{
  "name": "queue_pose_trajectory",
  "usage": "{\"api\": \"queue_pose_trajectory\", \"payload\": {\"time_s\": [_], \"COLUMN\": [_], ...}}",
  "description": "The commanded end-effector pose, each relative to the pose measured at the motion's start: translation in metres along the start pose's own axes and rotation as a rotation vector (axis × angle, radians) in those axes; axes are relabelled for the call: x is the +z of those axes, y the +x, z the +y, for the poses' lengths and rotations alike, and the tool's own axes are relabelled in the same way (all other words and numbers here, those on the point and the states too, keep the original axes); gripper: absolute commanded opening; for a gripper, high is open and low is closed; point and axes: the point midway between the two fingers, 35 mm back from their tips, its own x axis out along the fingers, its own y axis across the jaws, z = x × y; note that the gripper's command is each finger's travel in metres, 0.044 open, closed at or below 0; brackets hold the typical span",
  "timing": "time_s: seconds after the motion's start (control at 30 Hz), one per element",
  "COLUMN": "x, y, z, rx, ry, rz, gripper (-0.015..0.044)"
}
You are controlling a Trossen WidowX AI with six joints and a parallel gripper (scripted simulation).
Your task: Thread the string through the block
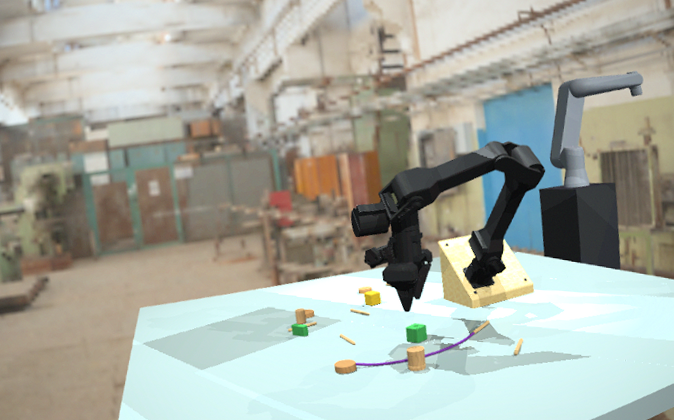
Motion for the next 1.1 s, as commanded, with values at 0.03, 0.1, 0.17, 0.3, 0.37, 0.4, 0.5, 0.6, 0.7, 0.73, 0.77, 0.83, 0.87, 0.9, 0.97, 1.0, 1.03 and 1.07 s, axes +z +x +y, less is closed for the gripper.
{"api": "queue_pose_trajectory", "payload": {"time_s": [0.03,0.1,0.17,0.3,0.37,0.4,0.5,0.6,0.7,0.73,0.77,0.83,0.87,0.9,0.97,1.0,1.03,1.07], "x": [-0.0015,-0.0015,-0.0015,-0.0015,-0.0015,-0.0015,-0.0015,-0.0015,-0.0015,-0.0015,-0.0015,-0.0015,-0.0015,-0.0015,-0.0015,-0.0015,-0.0015,-0.0015], "y": [-0.0029,-0.0029,-0.0029,-0.0029,-0.0029,-0.0029,-0.0029,-0.0029,-0.0029,-0.0029,-0.0029,-0.0029,-0.0029,-0.0029,-0.0029,-0.0029,-0.0029,-0.0029], "z": [0.0011,0.0011,0.0011,0.0011,0.0011,0.0011,0.0011,0.0011,0.0011,0.0011,0.0011,0.0011,0.0011,0.0011,0.0011,0.0011,0.0011,0.0011], "rx": [0.0,0.0,0.0,0.0,0.0,0.0,0.0,0.0,0.0,0.0,0.0,0.0,0.0,0.0,0.0,0.0,0.0,0.0], "ry": [0.465,0.465,0.465,0.465,0.465,0.465,0.465,0.465,0.465,0.465,0.465,0.465,0.465,0.465,0.465,0.465,0.465,0.465], "rz": [0.004,0.004,0.004,0.004,0.004,0.004,0.004,0.004,0.004,0.004,0.004,0.004,0.004,0.004,0.004,0.004,0.004,0.004], "gripper": [0.044,0.044,0.044,0.044,0.044,0.044,0.0414,0.0335,0.0256,0.0244,0.0244,0.0244,0.0244,0.0244,0.0244,0.0244,0.0244,0.0244]}}
